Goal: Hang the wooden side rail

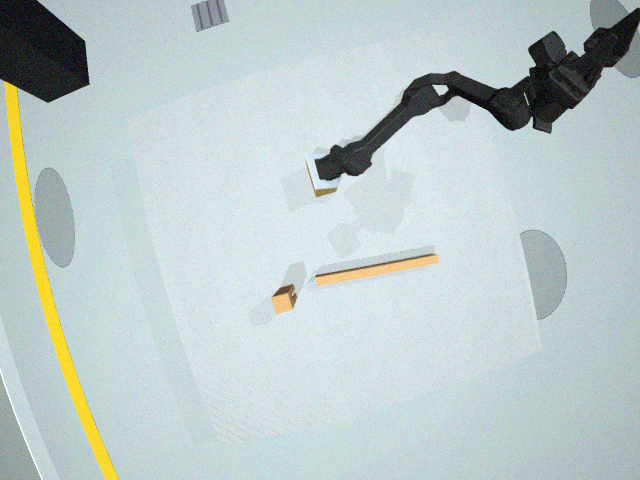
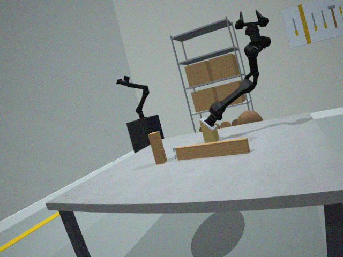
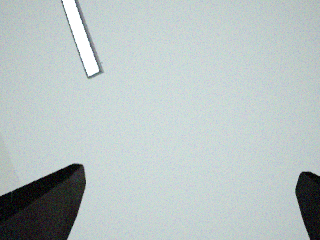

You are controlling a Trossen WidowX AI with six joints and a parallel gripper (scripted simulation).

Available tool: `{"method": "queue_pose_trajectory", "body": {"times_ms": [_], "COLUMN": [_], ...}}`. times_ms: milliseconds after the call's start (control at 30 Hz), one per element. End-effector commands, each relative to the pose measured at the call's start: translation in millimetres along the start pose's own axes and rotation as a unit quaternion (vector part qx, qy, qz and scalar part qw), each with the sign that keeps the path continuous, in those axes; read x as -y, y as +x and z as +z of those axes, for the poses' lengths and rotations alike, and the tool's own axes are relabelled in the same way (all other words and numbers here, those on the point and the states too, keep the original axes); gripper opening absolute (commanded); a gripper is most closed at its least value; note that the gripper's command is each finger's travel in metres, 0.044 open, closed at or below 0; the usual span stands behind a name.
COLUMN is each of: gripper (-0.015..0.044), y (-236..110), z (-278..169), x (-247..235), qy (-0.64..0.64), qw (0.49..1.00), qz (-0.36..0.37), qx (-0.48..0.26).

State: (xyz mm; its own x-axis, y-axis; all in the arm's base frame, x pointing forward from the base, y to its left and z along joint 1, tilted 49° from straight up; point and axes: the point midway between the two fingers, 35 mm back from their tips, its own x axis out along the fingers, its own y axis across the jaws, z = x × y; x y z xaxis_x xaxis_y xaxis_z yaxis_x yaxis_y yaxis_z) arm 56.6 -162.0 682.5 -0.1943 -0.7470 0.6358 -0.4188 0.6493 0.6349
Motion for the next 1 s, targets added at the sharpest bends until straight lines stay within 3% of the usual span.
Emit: {"method": "queue_pose_trajectory", "body": {"times_ms": [0, 200, 500, 700, 967], "gripper": [0.0440, 0.0440, 0.0440, 0.0440, 0.0440], "y": [-3.4, -10.9, -38.0, -65.7, -111.6], "z": [-28.9, -68.7, -113.5, -130.6, -137.3], "x": [34.3, 93.3, 193.9, 261.1, 352.2], "qy": [-0.098, -0.292, -0.528, -0.638, -0.748], "qw": [0.994, 0.948, 0.810, 0.692, 0.487], "qz": [-0.015, -0.020, -0.007, 0.015, 0.082], "qx": [-0.049, -0.127, -0.254, -0.337, -0.444]}}
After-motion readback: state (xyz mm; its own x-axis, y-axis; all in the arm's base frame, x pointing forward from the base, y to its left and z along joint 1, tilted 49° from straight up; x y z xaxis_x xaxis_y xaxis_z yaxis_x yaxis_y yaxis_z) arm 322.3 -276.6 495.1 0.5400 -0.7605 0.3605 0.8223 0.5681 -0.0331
